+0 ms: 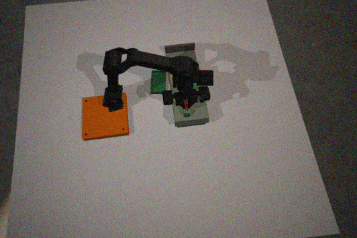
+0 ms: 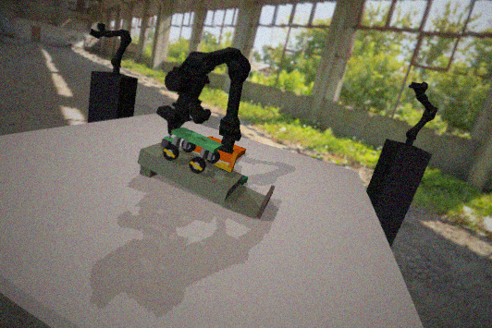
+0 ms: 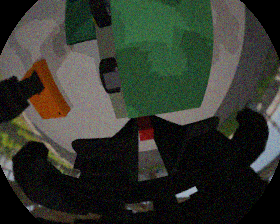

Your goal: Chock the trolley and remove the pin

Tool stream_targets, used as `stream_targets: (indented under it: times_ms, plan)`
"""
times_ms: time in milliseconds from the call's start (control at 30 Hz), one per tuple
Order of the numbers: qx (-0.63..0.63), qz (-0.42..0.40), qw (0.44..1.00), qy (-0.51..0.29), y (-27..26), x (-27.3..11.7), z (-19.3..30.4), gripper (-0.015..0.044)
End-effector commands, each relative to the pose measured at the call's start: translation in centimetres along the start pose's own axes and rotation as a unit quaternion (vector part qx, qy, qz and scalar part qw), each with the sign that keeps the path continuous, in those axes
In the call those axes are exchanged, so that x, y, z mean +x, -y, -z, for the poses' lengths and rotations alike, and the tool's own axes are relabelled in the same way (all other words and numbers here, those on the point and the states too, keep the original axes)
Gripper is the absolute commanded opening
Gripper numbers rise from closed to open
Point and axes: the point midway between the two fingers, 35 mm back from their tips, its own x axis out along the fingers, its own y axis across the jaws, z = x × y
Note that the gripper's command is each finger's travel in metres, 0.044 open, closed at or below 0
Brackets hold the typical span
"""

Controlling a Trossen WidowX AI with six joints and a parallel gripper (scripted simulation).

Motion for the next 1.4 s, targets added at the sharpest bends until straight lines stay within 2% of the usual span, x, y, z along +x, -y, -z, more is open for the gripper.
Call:
stream_targets:
  times_ms: [0, 1367]
  plan:
    - [0.0, 0.003, 1.0, -0.001, 0.0, -0.6, 0.1, 0.0]
    - [0.0, 0.003, 1.0, -0.001, 0.0, -2.7, 0.2, 0.0]
